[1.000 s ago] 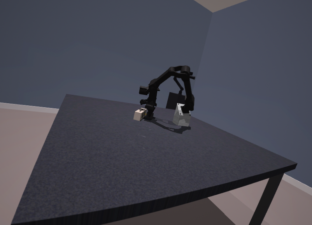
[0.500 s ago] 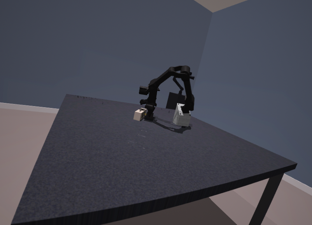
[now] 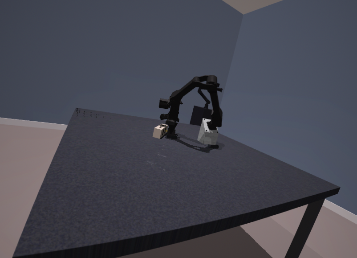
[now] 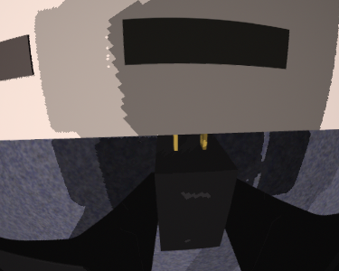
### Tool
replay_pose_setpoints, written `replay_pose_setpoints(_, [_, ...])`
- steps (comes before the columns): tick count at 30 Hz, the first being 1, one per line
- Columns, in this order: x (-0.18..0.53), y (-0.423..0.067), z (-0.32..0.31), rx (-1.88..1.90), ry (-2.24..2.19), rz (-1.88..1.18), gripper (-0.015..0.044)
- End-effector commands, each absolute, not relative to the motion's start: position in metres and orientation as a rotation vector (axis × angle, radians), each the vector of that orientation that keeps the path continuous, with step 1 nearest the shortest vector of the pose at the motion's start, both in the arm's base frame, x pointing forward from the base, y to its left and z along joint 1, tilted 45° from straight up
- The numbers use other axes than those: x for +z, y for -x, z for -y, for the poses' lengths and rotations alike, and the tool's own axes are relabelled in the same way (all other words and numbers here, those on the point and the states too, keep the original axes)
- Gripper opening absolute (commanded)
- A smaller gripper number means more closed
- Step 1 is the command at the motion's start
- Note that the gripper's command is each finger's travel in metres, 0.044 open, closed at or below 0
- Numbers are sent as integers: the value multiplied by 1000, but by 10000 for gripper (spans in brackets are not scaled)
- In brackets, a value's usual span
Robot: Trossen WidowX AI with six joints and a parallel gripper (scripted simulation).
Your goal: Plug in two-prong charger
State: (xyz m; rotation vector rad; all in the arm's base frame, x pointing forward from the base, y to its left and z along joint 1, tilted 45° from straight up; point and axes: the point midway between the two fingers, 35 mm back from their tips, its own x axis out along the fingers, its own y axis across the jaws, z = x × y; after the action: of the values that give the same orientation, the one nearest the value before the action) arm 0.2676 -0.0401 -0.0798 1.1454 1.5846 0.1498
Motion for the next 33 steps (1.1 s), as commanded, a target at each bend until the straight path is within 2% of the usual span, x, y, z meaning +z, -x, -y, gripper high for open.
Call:
replay_pose_setpoints(1, [-79,-270,41,150,-1151,-1580,0])
replay_pose_setpoints(33, [-80,-272,42,150,-1151,-1580,0])
